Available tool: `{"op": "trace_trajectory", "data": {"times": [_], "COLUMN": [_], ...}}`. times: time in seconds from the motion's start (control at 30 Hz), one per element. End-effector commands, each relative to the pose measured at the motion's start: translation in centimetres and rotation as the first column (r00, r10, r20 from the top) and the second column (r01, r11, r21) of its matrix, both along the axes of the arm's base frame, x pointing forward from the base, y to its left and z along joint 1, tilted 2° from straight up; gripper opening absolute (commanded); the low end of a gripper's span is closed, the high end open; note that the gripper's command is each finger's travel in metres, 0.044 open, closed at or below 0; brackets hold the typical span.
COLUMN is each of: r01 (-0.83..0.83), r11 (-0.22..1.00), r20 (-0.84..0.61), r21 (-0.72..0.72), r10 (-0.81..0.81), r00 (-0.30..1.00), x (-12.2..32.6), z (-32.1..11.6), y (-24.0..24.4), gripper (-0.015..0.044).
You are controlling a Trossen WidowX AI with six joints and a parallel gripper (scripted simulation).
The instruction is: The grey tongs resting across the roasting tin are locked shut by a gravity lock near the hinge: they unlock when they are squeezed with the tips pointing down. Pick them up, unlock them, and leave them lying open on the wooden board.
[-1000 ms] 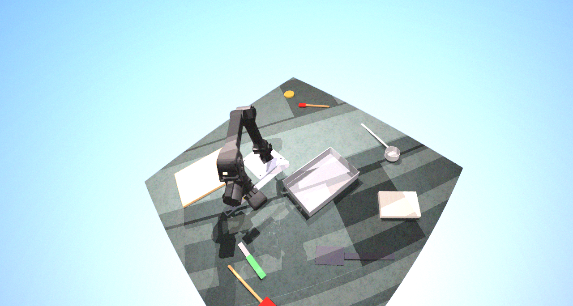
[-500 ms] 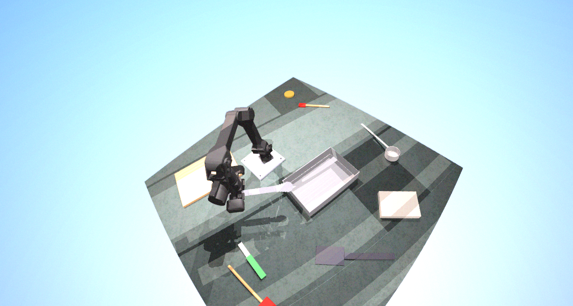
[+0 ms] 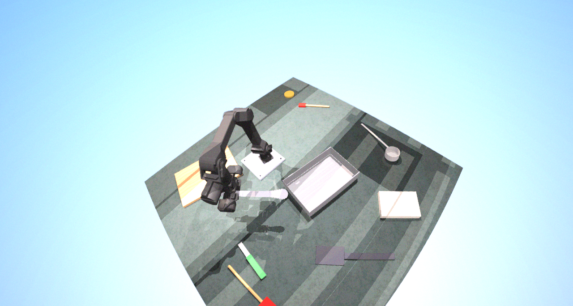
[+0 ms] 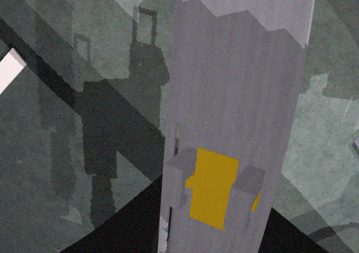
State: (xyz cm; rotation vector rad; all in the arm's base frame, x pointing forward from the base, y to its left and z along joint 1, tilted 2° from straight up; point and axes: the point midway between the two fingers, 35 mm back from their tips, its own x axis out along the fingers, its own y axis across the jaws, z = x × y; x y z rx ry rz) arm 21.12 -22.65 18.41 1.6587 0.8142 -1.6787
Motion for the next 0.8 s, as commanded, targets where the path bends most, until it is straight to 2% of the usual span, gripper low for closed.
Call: {"op": "trace_trajectory", "data": {"times": [0.0, 0.77], "r01": [-0.019, -0.233], "r11": [1.0, 0.972], "r20": [-0.001, -0.014], "r21": [-0.001, -0.007], "r10": [0.019, 0.233], "r00": [1.0, 0.972], "x": [-1.2, -11.7], "z": [0.1, 0.4], "y": [-1.3, -8.5], "gripper": [-0.015, -0.015]}}
